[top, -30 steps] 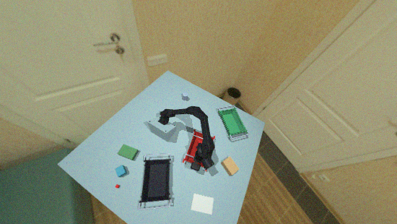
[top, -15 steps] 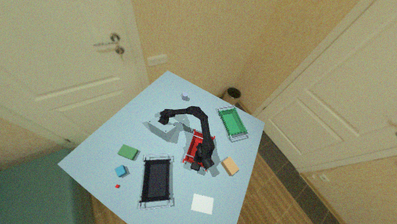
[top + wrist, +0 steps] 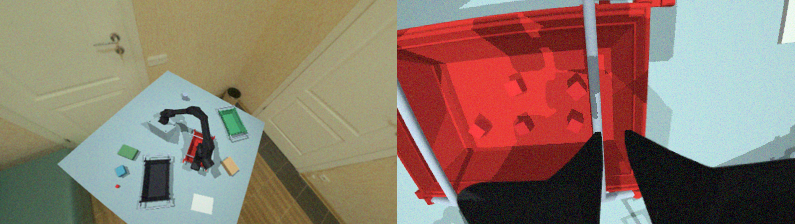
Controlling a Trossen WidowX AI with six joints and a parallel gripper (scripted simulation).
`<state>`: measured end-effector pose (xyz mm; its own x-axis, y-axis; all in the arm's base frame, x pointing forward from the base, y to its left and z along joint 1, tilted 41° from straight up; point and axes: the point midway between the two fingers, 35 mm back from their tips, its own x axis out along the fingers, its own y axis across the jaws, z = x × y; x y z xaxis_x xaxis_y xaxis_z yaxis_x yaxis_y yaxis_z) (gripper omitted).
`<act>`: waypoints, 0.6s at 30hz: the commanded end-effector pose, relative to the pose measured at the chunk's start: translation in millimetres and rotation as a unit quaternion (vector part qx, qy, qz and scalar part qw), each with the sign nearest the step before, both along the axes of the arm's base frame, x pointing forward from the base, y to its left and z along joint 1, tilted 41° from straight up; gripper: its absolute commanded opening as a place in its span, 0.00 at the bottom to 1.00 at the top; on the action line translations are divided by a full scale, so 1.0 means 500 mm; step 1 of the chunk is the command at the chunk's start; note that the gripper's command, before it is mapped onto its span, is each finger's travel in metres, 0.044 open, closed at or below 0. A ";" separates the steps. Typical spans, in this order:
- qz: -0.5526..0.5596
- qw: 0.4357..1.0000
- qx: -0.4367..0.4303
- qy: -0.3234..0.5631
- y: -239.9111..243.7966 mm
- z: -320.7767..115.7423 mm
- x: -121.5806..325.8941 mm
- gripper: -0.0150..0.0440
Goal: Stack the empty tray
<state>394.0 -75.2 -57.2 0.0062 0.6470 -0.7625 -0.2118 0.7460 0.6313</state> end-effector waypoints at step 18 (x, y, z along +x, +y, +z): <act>-0.176 0.973 -0.007 0.147 -0.205 -0.040 -0.055 1.00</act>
